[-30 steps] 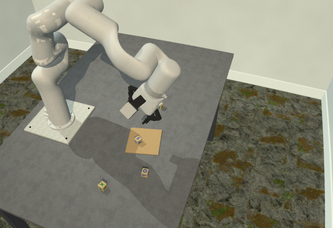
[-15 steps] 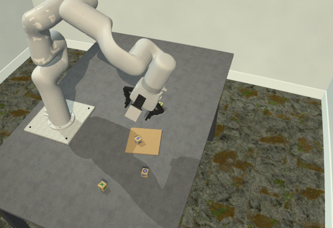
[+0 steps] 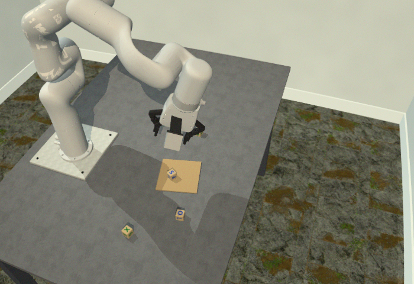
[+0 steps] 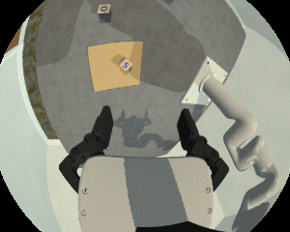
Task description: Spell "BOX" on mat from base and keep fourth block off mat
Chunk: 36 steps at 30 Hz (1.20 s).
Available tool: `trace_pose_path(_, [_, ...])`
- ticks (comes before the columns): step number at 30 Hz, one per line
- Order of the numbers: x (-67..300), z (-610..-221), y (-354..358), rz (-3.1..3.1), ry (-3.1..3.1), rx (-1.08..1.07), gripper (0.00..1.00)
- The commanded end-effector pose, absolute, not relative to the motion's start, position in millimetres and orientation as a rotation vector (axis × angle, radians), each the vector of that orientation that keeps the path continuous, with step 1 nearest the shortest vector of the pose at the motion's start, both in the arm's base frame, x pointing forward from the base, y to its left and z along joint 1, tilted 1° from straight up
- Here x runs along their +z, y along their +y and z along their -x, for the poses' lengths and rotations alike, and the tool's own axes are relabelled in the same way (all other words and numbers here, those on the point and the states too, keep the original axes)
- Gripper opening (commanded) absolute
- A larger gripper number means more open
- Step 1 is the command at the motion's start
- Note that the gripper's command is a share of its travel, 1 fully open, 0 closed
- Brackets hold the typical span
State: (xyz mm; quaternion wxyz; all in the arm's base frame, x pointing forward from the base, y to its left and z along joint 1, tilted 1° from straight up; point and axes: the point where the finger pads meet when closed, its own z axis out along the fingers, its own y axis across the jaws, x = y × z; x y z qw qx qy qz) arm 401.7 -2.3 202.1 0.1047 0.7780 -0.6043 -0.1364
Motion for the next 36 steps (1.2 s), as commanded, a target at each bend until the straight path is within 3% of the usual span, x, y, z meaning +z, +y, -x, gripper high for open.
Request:
trace_pose_path(1, [207, -403, -2, -2.423, -1.67, -0.38, 1.0])
trace_pose_path(36, [231, -402, -1, -2.982, -0.835, -0.209, 1.0])
